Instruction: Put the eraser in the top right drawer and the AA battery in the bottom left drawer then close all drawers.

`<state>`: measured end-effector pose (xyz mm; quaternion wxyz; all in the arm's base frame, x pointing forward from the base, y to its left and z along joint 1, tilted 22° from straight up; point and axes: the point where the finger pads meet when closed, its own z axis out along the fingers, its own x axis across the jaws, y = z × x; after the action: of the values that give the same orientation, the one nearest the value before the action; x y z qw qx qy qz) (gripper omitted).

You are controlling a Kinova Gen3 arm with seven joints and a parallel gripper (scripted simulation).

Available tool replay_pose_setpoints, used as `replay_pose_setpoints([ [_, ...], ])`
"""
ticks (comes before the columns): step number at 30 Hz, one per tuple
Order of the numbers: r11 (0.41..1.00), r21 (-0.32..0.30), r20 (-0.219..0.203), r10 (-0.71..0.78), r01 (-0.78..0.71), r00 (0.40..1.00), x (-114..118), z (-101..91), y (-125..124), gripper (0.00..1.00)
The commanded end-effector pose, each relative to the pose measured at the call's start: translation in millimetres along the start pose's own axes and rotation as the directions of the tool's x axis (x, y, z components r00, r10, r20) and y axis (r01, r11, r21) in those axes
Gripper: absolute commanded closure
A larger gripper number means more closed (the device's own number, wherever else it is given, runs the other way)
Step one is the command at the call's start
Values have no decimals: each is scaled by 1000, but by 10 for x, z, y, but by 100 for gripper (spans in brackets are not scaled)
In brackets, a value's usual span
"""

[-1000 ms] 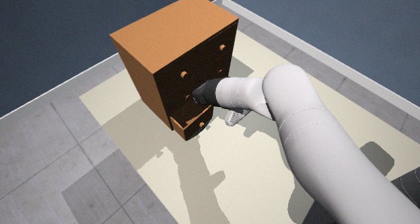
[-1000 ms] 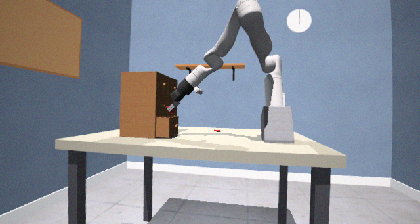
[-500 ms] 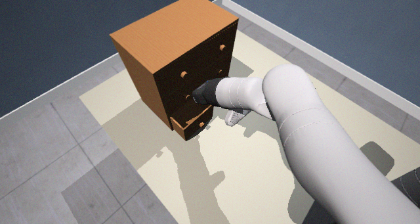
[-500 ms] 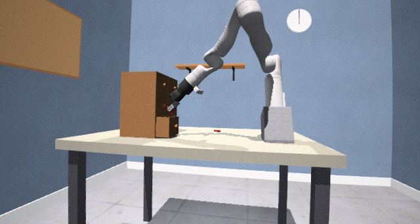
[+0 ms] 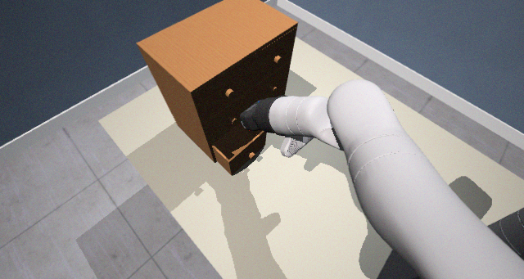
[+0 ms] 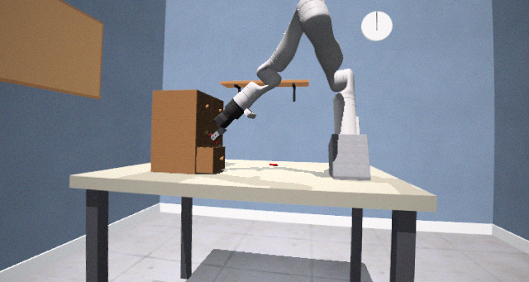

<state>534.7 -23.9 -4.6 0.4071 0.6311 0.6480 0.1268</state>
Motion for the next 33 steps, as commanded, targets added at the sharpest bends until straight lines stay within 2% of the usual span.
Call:
replay_pose_setpoints([
  [1,1000,1,1,5,-5,1000,0,2,9,69],
  [33,1000,1,1,5,-5,1000,65,-31,-9,69],
])
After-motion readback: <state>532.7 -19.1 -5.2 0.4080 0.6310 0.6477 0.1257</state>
